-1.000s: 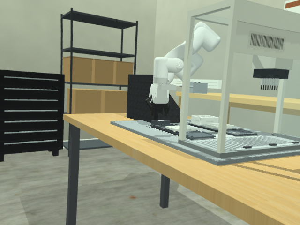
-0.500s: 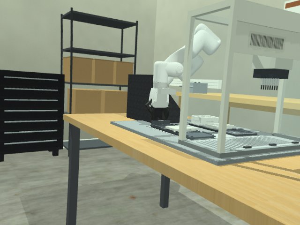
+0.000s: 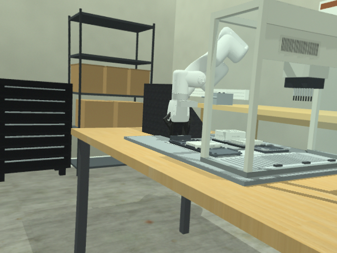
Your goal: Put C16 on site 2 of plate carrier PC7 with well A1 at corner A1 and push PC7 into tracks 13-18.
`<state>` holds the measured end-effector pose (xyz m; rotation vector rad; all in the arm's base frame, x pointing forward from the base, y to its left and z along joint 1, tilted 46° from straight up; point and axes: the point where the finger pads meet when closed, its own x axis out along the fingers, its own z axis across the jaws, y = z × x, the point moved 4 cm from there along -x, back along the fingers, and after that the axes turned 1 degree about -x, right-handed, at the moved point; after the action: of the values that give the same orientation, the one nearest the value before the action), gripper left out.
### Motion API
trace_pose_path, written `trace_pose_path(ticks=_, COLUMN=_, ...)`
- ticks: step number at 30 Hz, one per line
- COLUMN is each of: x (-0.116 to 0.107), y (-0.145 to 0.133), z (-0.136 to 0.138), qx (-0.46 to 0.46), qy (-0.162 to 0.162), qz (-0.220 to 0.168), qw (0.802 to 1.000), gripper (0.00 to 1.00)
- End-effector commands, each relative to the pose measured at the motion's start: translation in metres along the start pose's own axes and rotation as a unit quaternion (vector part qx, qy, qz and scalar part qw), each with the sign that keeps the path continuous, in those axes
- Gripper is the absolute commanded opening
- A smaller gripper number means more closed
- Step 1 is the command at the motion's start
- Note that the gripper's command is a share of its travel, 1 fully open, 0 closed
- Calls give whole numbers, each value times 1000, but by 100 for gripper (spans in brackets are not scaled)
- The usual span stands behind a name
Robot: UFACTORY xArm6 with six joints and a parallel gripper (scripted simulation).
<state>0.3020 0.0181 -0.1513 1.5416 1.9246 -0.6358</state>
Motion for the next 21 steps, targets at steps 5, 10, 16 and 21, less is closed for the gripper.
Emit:
trace_pose_path(ticks=5, x=4, y=1, z=1, qx=0, qy=-1, qz=1, qw=1000, gripper=82)
trace_pose_path(ticks=10, x=7, y=1, z=1, qx=0, qy=-1, qz=1, qw=1000, gripper=82)
trace_pose_path(ticks=16, x=10, y=1, z=0, qx=0, qy=-1, qz=1, qw=1000, gripper=82)
trace_pose_path(ticks=21, x=13, y=1, z=0, qx=0, qy=-1, qz=1, qw=1000, gripper=82)
